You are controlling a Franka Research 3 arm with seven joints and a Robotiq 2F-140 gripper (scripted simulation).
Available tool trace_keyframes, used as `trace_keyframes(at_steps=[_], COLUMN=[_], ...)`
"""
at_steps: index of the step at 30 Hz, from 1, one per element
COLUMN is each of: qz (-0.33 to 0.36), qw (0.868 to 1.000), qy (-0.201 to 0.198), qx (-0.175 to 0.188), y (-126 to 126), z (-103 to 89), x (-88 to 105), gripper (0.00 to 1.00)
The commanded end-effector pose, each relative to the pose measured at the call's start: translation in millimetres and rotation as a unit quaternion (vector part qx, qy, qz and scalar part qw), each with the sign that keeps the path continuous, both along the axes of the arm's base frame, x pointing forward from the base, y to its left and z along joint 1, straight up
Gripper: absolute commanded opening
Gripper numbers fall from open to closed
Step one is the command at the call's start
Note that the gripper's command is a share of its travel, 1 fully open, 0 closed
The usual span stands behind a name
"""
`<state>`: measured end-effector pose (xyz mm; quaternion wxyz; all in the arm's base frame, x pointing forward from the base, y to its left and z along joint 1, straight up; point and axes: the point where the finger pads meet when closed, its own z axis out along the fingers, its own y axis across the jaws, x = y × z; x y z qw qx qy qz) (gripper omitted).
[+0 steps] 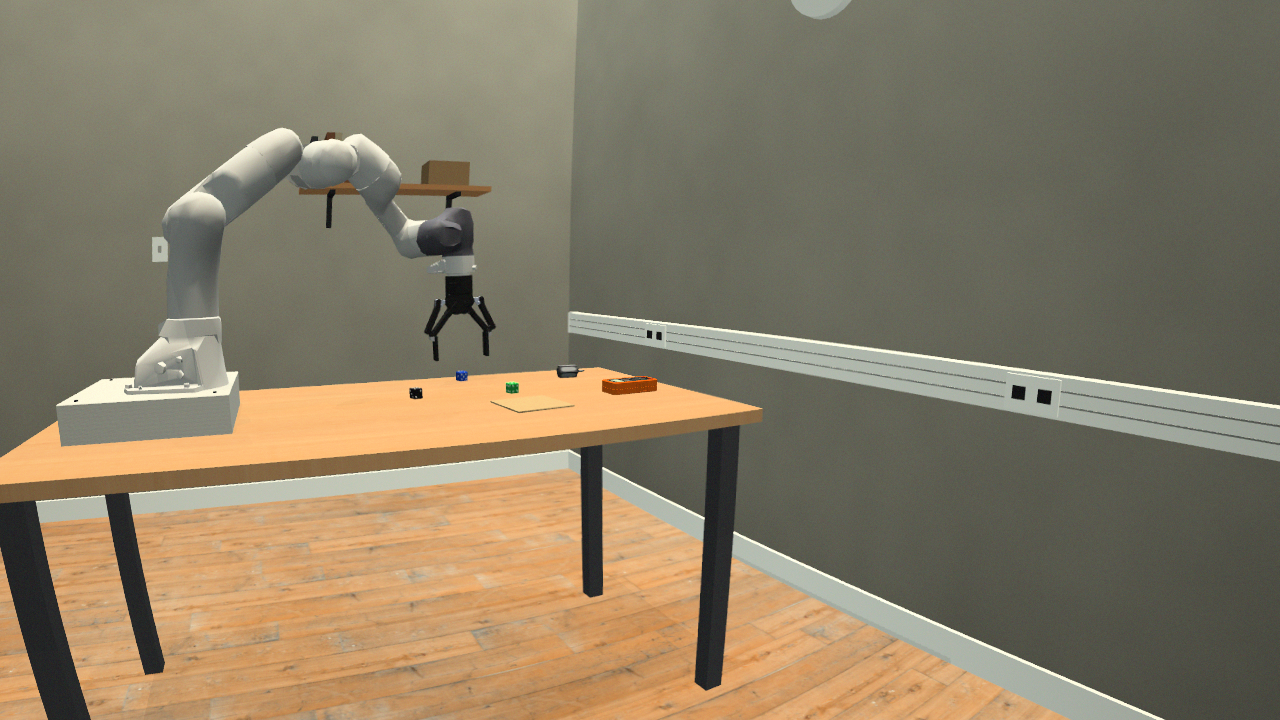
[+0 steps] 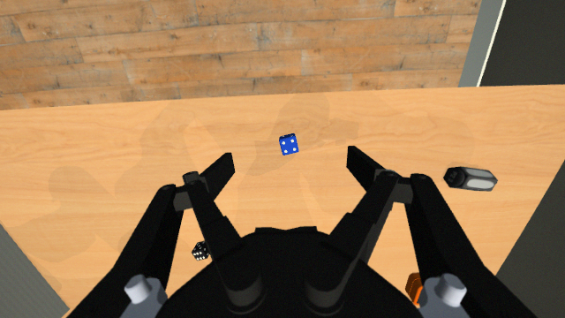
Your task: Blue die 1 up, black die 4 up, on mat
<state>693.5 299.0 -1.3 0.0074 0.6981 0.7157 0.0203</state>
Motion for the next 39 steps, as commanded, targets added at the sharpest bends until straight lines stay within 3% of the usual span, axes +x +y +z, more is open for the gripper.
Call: trace_keyframes(at_steps=[1, 12, 39], qz=[-0.014, -0.014, -0.014], qw=[1.000, 1.000, 1.000], qy=[0.019, 0.019, 0.019], qx=[-0.008, -0.008, -0.008], y=[3.0, 17.0, 17.8], z=[-3.2, -3.1, -3.1], x=[-0.7, 11.2, 11.9], gripper=[1.00, 1.00, 1.00])
